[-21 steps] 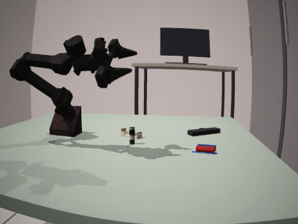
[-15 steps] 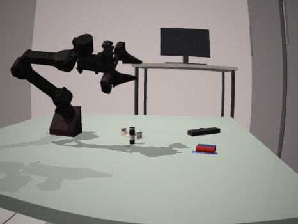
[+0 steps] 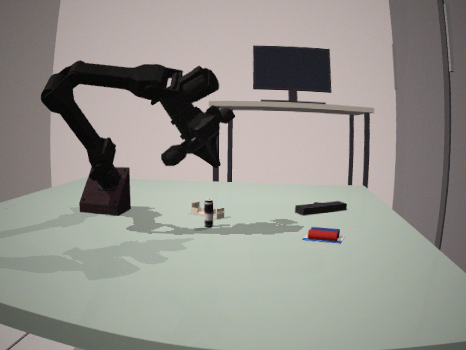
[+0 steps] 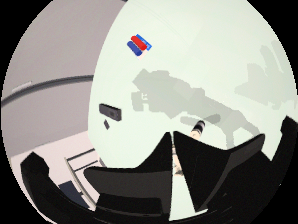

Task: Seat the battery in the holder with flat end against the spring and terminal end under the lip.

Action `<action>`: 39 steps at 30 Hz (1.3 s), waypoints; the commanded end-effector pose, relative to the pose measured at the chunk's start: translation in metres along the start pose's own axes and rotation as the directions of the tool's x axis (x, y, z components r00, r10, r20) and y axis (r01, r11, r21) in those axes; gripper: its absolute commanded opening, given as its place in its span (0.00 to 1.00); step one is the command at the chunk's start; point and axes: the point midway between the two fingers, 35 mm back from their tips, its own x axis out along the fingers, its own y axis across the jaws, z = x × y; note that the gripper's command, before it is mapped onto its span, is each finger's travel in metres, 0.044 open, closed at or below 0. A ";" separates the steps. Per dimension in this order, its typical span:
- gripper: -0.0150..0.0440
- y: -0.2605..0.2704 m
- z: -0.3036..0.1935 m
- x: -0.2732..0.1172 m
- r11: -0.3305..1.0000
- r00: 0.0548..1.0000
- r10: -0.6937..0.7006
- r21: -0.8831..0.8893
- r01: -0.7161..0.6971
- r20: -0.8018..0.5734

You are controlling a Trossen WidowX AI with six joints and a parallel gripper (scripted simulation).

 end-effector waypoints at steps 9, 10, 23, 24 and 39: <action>0.25 -0.031 -0.031 0.000 0.824 0.819 -0.565 -0.104 0.557 -0.094; 0.25 -0.031 -0.031 0.000 0.824 0.819 -0.565 -0.104 0.557 -0.094; 0.25 -0.054 -0.034 0.038 0.826 0.821 -0.563 -0.104 0.554 -0.095; 0.25 -0.058 -0.035 0.044 0.825 0.821 -0.563 -0.104 0.555 -0.095; 0.25 -0.068 -0.038 0.071 0.824 0.819 -0.566 -0.103 0.558 -0.092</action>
